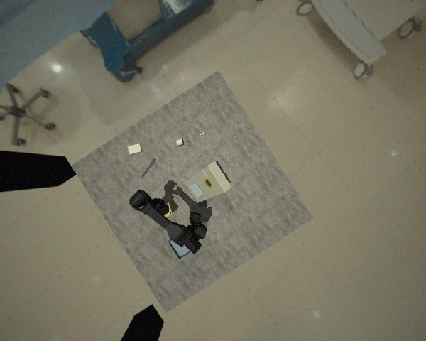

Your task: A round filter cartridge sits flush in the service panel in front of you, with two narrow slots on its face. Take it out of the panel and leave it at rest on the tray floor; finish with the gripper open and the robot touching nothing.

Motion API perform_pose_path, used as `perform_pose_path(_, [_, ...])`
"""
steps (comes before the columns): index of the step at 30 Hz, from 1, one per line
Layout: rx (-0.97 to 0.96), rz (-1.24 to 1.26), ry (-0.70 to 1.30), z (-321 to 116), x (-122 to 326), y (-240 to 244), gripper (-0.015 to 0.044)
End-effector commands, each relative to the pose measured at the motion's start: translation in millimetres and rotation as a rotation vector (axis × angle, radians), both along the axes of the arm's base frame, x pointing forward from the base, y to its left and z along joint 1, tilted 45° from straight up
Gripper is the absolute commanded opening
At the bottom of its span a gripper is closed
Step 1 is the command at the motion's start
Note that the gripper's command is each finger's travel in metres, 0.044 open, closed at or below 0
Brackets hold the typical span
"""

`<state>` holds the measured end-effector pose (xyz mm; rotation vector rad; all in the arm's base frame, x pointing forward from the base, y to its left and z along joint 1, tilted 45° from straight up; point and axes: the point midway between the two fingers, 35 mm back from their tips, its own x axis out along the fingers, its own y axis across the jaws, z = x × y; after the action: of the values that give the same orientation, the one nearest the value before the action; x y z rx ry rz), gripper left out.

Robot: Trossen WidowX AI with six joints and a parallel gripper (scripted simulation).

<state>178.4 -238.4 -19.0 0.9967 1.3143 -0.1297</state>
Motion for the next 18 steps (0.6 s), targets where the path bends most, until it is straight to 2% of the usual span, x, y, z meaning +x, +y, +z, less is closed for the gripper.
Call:
perform_pose_path(1, [-0.032, -0.151, 0.129, -14.6, -23.9, -23.4, 0.0000])
perform_pose_path(7, [-0.066, -0.352, 0.290, -32.7, -56.8, -47.2, 0.0000])
perform_pose_path(18, [-0.073, -0.387, 0.321, -42.3, -69.7, -48.1, 0.0000])
